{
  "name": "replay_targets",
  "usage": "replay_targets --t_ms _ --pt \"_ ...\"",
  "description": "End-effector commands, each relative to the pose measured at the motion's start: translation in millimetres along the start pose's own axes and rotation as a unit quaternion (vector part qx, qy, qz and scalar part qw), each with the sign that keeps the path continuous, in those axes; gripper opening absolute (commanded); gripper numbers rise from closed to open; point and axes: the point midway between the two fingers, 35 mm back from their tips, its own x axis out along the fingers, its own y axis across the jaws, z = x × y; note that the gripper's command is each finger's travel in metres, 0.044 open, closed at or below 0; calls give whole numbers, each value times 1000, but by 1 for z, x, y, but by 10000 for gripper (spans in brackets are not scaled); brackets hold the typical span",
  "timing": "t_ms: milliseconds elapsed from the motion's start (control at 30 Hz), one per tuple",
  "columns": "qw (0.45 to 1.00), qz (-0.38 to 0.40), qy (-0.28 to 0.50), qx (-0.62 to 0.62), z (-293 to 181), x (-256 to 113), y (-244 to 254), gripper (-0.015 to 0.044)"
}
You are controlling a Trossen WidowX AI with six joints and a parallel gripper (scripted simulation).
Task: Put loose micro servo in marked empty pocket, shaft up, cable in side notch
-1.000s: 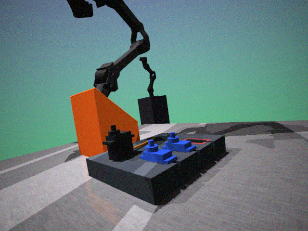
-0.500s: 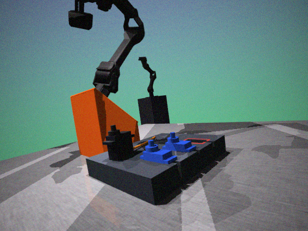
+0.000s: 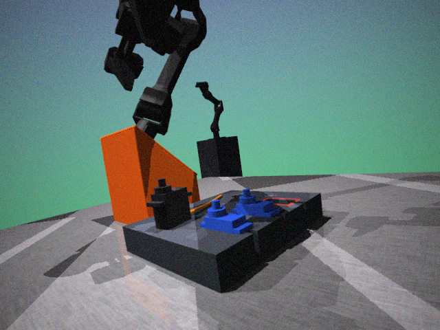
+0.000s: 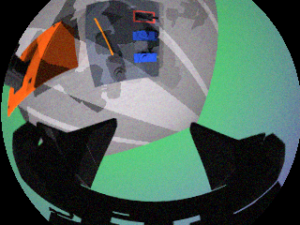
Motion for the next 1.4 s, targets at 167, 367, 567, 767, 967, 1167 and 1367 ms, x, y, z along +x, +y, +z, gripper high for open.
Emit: replay_targets --t_ms 167,367,567,767,967,1167,1367 --pt "986 102 -93 -95 45 73 32 440" --pt "964 163 -147 -147 74 106 67 440" --pt "958 178 -159 -159 79 113 76 440" --pt "958 178 -160 -159 82 124 81 440" --pt "958 178 -160 -159 85 136 86 440" --pt "958 178 -160 -159 86 141 88 440" --pt "958 178 -160 -159 89 149 92 440"
